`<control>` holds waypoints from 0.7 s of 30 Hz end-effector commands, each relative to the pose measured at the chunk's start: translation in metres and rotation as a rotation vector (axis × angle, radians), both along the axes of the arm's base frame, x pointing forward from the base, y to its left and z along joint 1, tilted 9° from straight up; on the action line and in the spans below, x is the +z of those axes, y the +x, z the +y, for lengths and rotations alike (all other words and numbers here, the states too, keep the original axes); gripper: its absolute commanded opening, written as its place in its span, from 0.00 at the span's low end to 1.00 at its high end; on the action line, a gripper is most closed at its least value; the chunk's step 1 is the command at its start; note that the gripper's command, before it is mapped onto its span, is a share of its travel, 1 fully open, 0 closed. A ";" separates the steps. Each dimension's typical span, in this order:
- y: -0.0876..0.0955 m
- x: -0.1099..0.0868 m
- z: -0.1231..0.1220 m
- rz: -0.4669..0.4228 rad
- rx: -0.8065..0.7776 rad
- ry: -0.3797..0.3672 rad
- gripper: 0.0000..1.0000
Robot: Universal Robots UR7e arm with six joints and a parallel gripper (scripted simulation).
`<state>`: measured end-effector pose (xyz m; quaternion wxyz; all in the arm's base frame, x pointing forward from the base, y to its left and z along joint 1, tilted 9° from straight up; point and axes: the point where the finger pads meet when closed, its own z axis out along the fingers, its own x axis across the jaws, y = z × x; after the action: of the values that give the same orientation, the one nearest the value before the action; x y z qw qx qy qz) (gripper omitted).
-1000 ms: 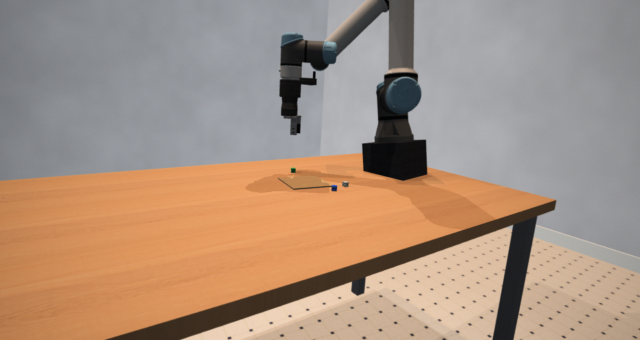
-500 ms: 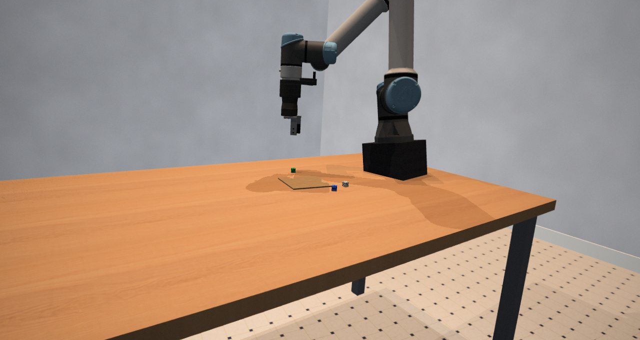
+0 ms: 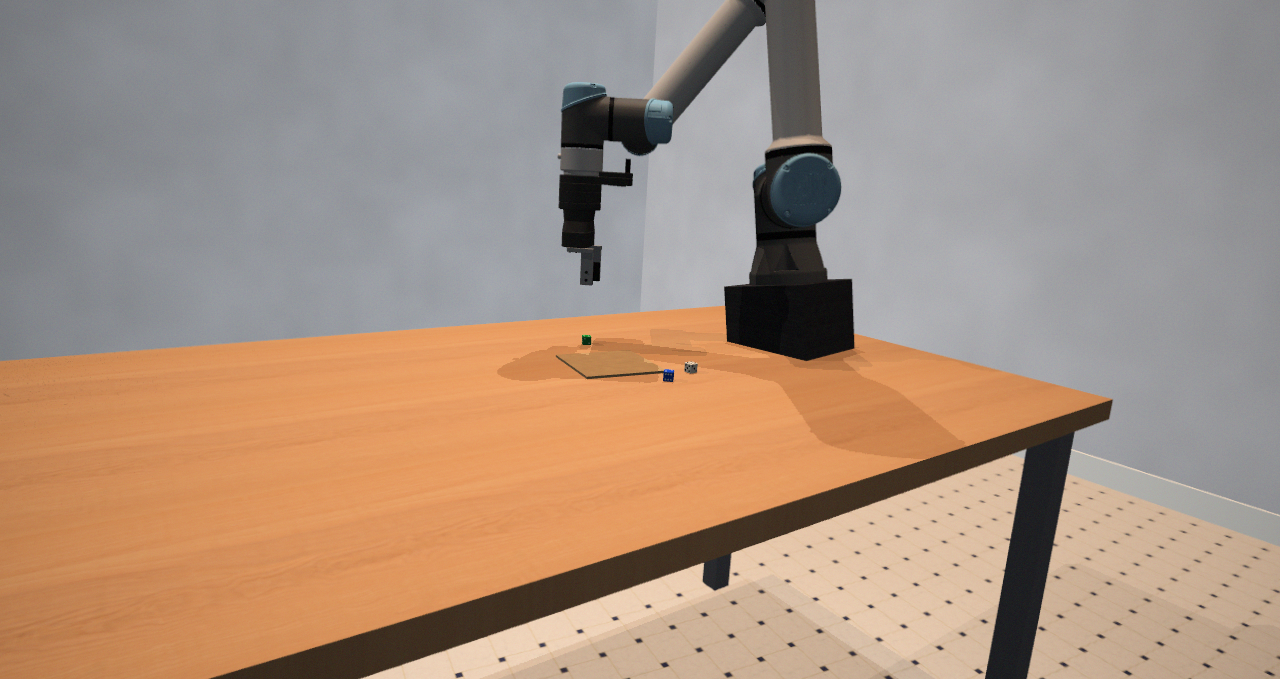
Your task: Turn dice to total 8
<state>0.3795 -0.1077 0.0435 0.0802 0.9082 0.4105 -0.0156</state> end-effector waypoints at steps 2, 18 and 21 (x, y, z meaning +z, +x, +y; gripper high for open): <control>0.002 -0.025 -0.004 -0.001 0.000 -0.001 1.00; 0.005 -0.081 -0.014 -0.001 0.000 -0.001 1.00; 0.005 -0.083 -0.014 -0.001 0.000 -0.001 1.00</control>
<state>0.3826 -0.1199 -0.0331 0.0787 0.9083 0.4104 -0.0166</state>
